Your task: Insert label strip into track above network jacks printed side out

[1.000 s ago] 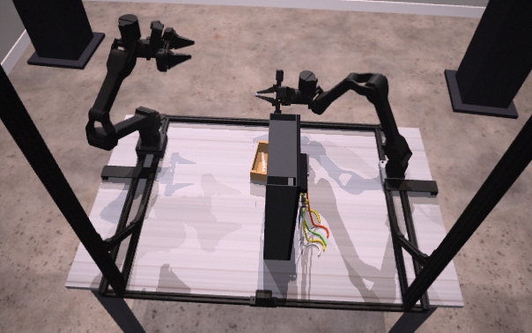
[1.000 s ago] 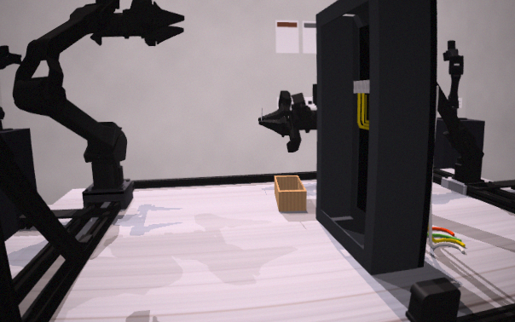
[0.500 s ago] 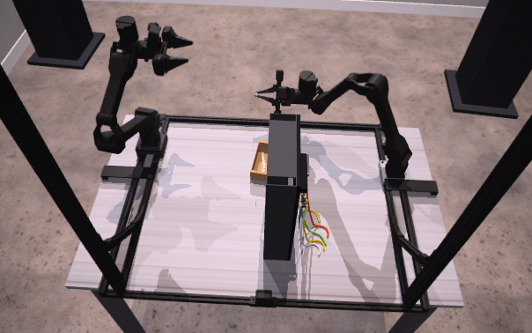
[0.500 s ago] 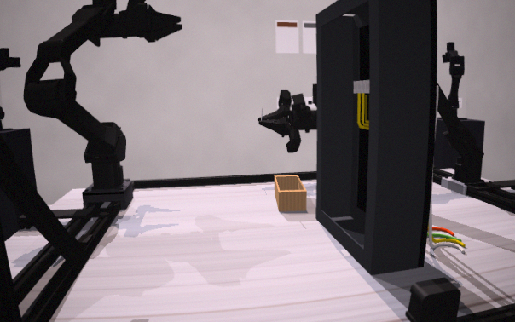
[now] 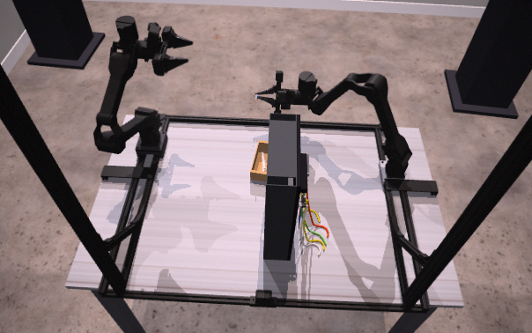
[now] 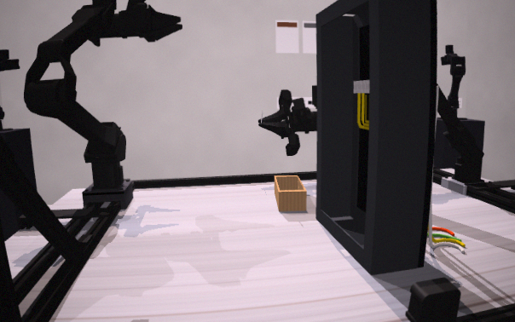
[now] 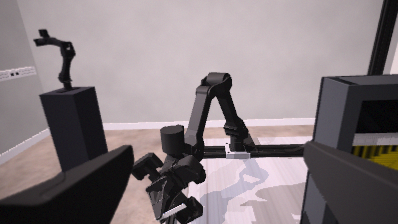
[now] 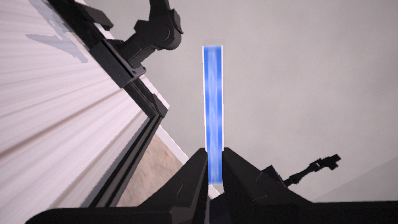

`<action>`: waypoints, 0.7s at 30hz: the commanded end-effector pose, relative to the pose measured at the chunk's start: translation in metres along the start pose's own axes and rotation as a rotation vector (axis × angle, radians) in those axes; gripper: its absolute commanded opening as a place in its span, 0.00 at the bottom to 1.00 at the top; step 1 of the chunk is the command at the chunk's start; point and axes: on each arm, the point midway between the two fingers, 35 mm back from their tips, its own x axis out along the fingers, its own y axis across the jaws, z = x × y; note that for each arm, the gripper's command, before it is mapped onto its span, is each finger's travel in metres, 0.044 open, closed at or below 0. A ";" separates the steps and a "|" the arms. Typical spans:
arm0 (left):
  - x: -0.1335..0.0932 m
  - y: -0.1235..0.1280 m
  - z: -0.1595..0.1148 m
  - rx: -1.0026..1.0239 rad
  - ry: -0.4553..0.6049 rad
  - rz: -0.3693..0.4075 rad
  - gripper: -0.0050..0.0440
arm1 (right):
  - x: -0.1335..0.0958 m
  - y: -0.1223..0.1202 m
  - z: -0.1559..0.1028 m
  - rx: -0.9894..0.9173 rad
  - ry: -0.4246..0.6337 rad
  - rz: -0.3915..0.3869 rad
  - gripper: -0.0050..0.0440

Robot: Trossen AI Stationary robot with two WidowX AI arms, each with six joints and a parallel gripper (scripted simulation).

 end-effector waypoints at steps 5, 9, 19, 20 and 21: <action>0.000 0.001 0.001 0.000 0.000 0.000 1.00 | 0.002 -0.007 0.003 -0.106 -0.011 -0.012 0.00; 0.000 0.001 0.001 0.000 0.000 0.000 1.00 | 0.003 -0.009 0.004 -0.158 -0.014 -0.017 0.00; 0.000 0.001 0.001 0.000 0.000 0.000 1.00 | 0.003 -0.008 0.004 -0.254 -0.012 -0.016 0.00; 0.000 0.001 0.001 0.000 0.000 0.000 1.00 | 0.003 -0.008 0.004 -0.266 -0.012 -0.016 0.00; 0.000 0.001 0.001 0.000 0.000 0.000 1.00 | 0.003 -0.008 0.004 -0.278 -0.012 -0.016 0.00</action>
